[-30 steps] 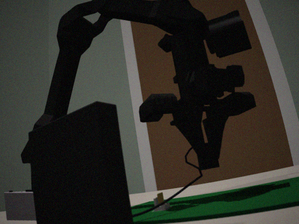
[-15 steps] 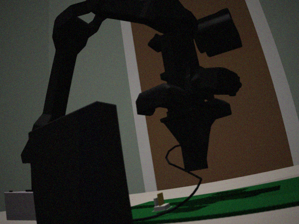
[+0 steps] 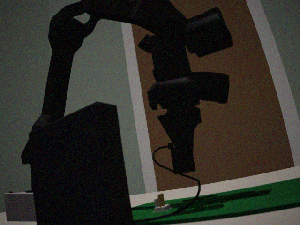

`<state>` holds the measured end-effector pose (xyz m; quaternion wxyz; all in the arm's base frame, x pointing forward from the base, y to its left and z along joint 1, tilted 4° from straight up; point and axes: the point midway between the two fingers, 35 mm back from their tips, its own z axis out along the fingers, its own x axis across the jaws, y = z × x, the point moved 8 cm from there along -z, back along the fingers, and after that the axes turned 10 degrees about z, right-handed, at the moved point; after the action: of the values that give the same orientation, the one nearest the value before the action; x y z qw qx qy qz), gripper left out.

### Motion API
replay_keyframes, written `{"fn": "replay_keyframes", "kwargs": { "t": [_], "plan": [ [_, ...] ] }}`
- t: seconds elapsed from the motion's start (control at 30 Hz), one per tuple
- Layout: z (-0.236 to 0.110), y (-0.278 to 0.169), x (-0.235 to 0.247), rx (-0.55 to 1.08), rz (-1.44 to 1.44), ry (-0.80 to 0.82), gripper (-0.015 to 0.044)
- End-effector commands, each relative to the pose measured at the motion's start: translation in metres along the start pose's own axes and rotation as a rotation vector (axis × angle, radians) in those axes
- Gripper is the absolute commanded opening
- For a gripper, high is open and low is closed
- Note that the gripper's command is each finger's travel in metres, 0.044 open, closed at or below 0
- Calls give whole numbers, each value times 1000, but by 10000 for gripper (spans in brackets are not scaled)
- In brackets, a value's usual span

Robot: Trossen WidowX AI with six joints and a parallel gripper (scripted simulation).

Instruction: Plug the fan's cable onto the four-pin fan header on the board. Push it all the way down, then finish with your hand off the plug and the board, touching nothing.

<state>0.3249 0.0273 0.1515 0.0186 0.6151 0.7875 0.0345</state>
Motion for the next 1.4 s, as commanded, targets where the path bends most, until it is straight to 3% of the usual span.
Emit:
{"fn": "replay_keyframes", "kwargs": {
  "t": [0.0, 1.37],
  "plan": [
    [-2, -4, -3, -11, -139, 2, 0],
    [2, -46, -20, -7, -1477, -5, 0]
  ]
}}
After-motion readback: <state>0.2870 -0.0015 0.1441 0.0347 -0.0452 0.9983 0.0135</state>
